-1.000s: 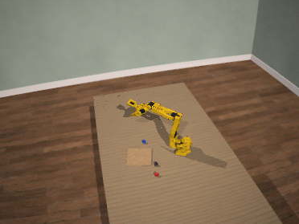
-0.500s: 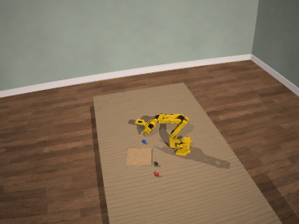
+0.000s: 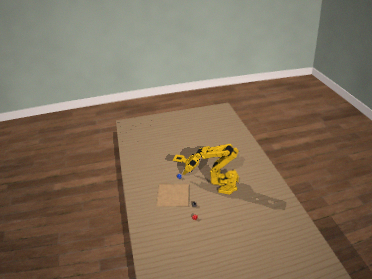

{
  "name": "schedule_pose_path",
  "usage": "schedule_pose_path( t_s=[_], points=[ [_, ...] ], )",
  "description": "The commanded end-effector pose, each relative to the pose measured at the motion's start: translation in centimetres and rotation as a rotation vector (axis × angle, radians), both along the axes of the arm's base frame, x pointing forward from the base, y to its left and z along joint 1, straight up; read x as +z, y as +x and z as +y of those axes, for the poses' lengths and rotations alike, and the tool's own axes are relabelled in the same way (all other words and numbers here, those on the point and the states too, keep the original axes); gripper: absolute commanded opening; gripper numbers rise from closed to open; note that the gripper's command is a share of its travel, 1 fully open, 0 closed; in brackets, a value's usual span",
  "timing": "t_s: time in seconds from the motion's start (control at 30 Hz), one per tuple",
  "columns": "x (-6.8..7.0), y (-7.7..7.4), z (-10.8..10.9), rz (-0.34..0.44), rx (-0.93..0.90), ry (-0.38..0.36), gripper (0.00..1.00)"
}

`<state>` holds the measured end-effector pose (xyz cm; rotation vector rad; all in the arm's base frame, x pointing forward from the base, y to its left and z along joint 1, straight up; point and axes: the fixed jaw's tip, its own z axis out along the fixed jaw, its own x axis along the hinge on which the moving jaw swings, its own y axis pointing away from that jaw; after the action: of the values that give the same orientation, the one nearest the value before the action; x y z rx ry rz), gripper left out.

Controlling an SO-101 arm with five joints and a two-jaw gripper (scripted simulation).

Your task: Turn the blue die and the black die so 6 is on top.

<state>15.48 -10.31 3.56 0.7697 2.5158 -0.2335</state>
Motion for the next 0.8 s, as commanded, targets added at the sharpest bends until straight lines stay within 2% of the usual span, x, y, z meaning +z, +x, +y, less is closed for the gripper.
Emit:
schedule_pose_path(
  t_s=[0.0, 0.03, 0.77],
  points=[
    [0.62, 0.45, -0.17, -0.039, 0.0, -0.022, 0.25],
    [1.19, 0.86, -0.32, -0.075, 0.0, -0.043, 0.25],
    [1.19, 0.86, -0.32, -0.075, 0.0, -0.043, 0.25]
  ],
)
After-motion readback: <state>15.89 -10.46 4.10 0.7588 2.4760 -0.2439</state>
